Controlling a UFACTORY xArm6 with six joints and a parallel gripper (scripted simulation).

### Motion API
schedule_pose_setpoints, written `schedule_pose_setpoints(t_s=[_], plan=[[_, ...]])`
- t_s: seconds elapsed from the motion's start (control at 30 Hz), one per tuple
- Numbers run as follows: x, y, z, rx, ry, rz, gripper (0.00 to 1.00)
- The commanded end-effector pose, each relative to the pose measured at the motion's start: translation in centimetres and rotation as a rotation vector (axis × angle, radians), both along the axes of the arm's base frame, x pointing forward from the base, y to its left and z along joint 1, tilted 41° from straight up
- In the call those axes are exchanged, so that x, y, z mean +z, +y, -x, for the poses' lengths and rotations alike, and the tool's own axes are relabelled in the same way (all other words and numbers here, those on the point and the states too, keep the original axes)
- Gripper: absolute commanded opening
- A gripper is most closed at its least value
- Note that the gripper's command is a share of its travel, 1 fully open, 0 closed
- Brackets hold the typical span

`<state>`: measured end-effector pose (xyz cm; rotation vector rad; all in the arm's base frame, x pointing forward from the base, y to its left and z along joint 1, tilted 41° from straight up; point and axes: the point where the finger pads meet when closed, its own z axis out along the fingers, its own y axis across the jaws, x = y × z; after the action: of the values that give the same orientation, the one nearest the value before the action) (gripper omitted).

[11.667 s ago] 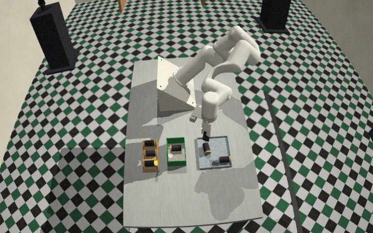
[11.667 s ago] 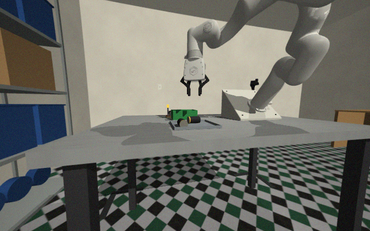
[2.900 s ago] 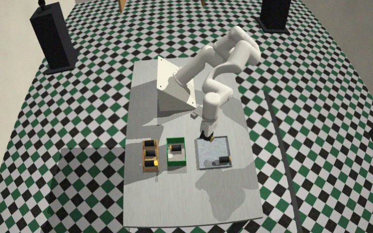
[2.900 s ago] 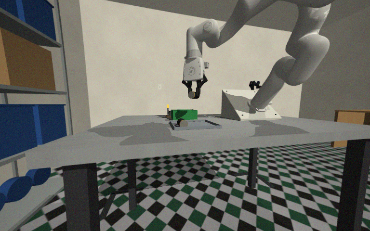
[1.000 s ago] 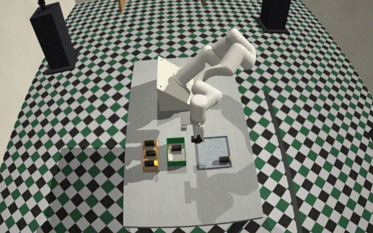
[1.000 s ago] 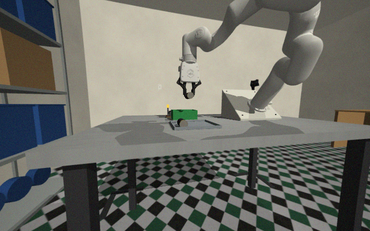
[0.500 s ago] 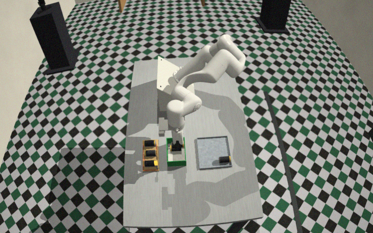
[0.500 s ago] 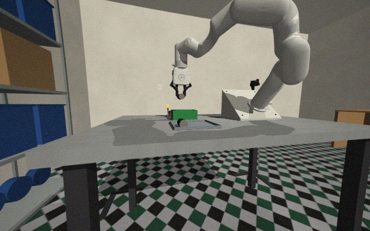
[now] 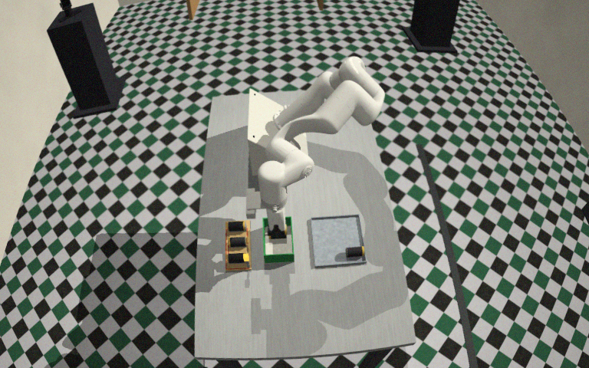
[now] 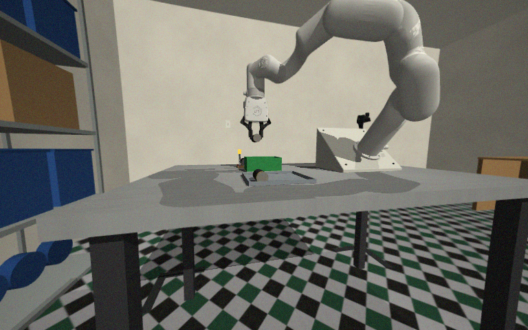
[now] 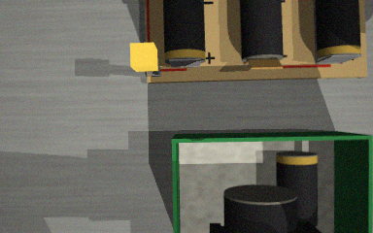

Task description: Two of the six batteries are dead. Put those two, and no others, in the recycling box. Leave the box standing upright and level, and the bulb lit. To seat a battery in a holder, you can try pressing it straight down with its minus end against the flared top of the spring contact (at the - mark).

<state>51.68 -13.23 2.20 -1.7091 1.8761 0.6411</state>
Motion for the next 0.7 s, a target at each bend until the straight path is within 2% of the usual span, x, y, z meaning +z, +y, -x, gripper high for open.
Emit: schedule_pose_setpoints(t_s=[0.0,0.2,0.3,0.37,0.47,0.67], plan=[[0.1,-0.2,-0.1,-0.001,-0.003,0.002,0.28],[-0.2,0.1,-0.1,-0.001,-0.003,0.002,0.28],[-2.4,2.0,-0.3,-0.001,-0.003,0.002,0.28],[-2.4,2.0,-0.3,-0.001,-0.003,0.002,0.28],[-4.2,3.5,-0.5,-0.001,-0.003,0.002,0.28],[-4.2,3.6,-0.5,-0.001,-0.003,0.002,0.28]])
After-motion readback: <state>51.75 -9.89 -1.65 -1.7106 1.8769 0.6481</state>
